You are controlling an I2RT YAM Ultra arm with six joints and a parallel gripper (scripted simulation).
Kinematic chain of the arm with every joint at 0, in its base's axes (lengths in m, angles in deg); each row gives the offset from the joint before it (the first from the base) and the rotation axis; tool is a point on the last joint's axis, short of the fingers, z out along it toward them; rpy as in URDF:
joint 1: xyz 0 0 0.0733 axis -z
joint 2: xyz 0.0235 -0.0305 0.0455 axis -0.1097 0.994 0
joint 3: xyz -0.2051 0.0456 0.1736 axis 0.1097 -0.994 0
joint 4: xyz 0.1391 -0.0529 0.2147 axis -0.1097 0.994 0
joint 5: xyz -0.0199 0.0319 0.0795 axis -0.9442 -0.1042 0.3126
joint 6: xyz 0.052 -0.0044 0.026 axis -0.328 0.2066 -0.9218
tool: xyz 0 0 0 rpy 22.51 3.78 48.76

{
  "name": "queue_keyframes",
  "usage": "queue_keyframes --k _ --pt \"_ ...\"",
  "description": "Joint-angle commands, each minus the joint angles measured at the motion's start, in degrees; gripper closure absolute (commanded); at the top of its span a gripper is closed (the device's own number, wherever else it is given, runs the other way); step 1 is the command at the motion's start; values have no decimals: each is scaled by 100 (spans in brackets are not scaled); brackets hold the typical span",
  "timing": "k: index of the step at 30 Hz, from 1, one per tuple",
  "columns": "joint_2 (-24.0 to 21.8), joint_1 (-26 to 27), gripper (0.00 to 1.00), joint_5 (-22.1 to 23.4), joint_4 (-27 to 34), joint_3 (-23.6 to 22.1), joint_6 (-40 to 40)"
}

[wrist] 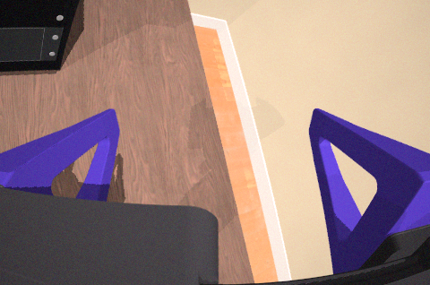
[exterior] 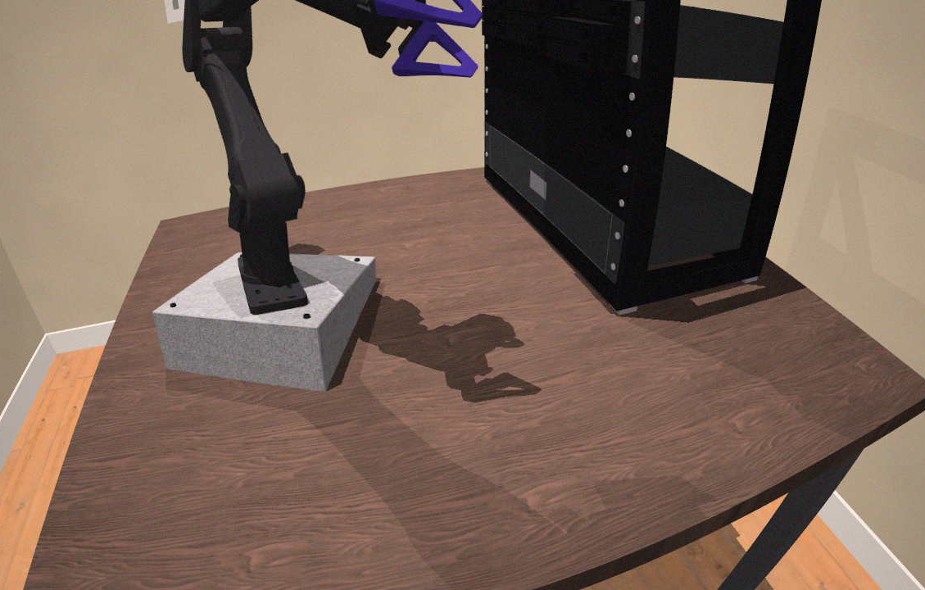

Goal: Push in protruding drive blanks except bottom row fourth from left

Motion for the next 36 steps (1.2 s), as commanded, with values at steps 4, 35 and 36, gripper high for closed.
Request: queue_keyframes --k 4,35,36 --pt "-868 144 0 962 -903 -599 594" --pt "-3353 512 0 3405 -3082 -2587 2051" --pt "-3407 519 0 3457 -3127 -2630 2075"
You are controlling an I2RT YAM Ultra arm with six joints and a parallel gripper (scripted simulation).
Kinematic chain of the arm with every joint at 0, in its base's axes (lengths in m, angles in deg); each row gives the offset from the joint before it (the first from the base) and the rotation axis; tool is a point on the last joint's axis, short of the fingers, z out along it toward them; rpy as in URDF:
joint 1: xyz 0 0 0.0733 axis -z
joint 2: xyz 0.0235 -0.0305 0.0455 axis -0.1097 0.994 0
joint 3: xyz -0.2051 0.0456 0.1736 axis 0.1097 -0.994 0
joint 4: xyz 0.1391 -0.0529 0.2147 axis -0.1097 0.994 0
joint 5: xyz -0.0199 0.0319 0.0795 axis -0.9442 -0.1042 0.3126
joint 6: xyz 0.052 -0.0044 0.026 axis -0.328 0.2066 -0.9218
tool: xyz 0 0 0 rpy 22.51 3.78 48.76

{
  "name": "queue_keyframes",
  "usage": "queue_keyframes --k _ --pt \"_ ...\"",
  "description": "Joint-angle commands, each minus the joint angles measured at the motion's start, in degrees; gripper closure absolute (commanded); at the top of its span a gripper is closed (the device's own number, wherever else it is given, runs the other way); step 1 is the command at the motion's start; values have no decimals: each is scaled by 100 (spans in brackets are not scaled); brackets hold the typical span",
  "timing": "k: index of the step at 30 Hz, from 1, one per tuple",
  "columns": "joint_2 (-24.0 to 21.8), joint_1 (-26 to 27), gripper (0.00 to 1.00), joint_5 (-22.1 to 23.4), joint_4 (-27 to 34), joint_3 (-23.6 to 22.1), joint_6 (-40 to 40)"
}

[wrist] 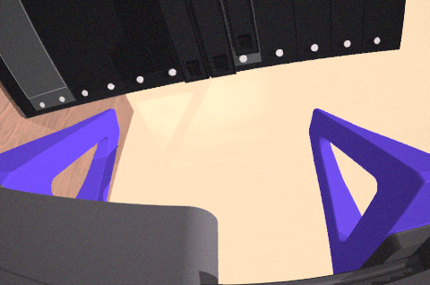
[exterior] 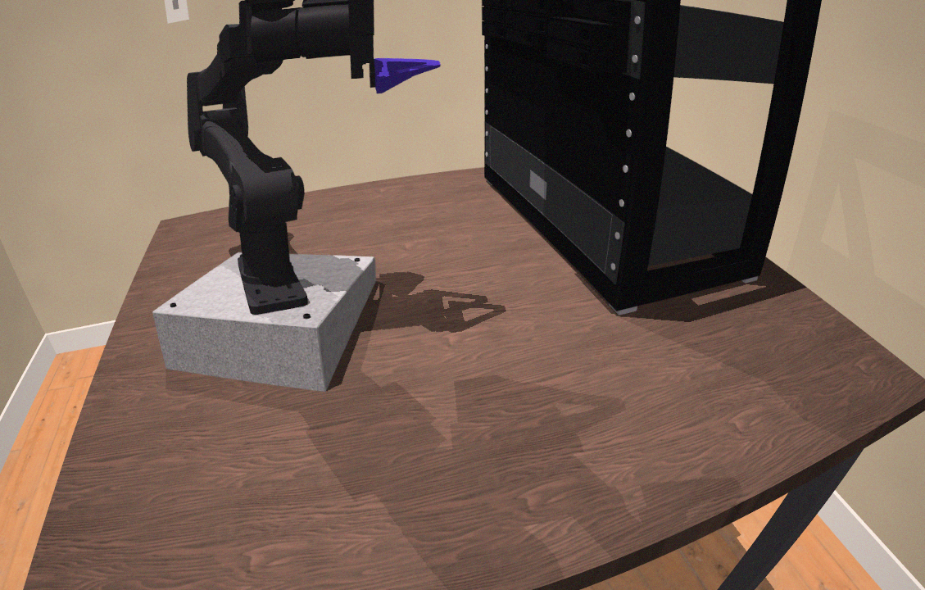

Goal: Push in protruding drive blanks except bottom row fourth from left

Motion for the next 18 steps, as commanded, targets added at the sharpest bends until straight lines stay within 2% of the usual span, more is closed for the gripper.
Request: queue_keyframes --k 1,9,18 --pt "-256 70 0 315 -342 -168 168" --pt "-568 140 0 648 -634 -423 287" --pt "-707 200 0 828 -824 -551 309"
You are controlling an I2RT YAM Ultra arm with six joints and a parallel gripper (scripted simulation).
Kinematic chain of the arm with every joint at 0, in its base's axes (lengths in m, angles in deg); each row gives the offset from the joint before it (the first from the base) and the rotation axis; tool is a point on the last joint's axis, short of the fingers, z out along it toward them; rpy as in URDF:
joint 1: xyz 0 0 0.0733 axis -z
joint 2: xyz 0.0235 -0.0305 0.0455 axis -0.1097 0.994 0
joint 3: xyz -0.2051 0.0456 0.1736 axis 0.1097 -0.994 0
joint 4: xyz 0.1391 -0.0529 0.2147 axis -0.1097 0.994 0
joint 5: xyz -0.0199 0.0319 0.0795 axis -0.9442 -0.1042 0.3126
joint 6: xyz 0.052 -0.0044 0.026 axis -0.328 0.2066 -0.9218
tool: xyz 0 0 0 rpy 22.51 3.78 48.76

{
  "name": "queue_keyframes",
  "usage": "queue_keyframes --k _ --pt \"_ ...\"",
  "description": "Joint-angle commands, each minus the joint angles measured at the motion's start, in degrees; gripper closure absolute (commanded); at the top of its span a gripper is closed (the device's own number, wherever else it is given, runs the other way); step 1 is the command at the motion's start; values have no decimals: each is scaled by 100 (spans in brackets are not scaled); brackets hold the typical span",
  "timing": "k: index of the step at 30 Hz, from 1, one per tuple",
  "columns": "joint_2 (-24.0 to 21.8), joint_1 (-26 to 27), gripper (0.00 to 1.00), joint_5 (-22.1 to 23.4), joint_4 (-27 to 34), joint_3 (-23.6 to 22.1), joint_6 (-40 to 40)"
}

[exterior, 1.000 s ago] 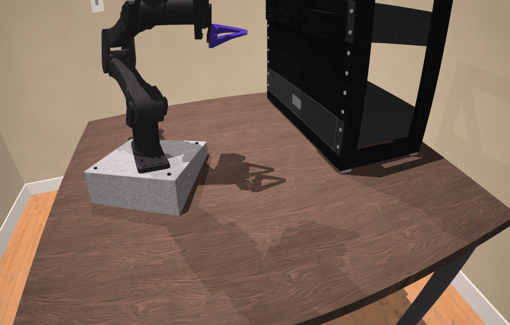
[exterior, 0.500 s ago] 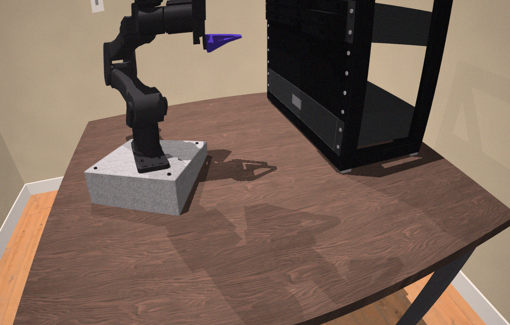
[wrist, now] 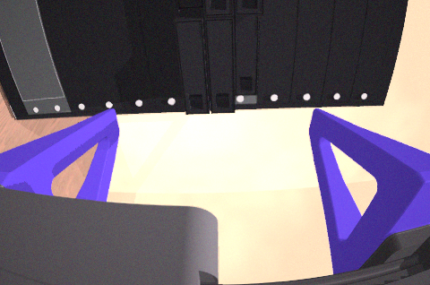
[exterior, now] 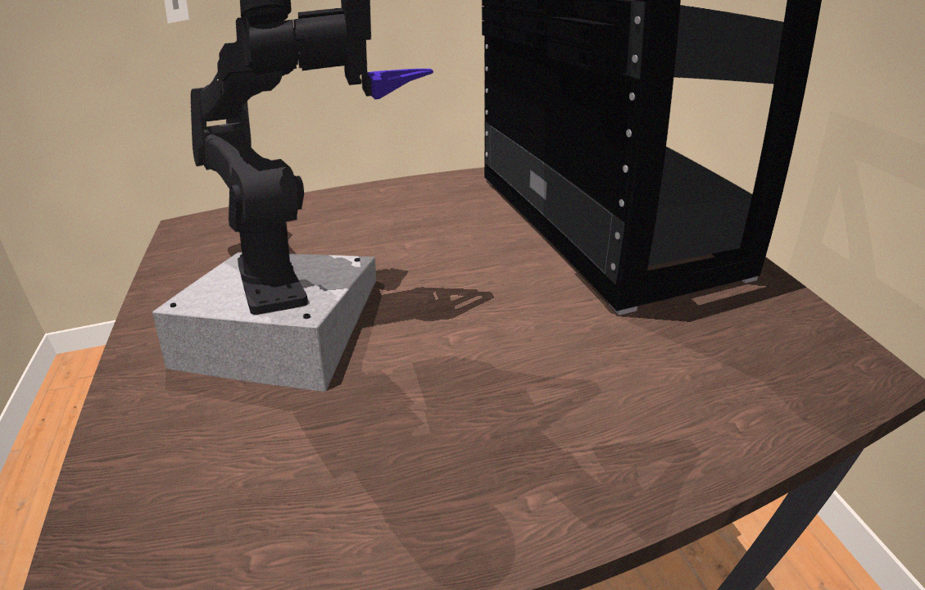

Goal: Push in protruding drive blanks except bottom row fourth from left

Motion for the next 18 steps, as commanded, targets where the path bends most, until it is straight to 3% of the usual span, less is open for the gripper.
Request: queue_keyframes --k 1,18 --pt "-143 68 0 117 -191 -90 30" --pt "-178 96 0 168 -288 -136 -1"
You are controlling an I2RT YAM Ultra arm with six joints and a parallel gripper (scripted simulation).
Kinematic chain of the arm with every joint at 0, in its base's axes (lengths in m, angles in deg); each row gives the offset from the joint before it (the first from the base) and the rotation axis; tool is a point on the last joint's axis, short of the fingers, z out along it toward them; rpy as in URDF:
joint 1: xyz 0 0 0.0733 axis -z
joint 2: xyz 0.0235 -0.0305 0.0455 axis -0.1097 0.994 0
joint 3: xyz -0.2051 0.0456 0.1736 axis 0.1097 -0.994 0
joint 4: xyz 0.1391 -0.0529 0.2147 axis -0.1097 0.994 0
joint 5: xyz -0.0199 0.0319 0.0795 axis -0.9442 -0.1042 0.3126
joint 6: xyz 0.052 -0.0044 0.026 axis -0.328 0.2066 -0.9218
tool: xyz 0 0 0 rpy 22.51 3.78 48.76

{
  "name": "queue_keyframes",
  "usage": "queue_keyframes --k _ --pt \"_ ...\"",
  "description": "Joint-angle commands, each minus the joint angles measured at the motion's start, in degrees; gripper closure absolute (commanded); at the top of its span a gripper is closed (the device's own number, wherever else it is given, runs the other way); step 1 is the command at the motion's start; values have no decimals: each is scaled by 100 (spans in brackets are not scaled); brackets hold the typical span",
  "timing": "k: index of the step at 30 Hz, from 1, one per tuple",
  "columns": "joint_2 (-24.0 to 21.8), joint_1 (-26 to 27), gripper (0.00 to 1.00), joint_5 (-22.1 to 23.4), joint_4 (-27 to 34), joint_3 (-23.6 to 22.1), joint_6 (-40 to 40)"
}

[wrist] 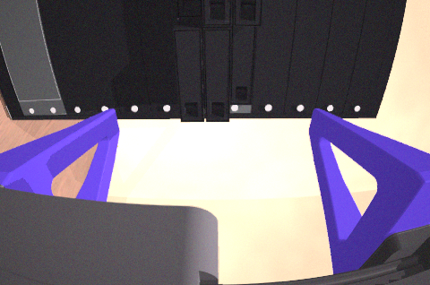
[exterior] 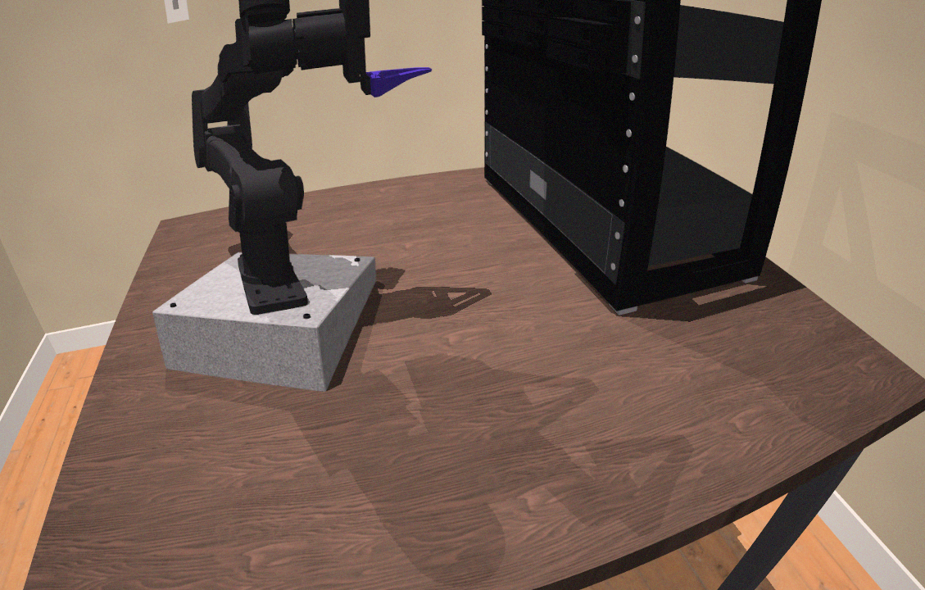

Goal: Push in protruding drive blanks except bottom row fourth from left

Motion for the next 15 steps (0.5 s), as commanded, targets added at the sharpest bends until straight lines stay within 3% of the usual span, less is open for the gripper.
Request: queue_keyframes --k 1,15 --pt "-106 52 0 0 -88 -99 -14" --pt "12 -93 0 -86 -34 -32 52"
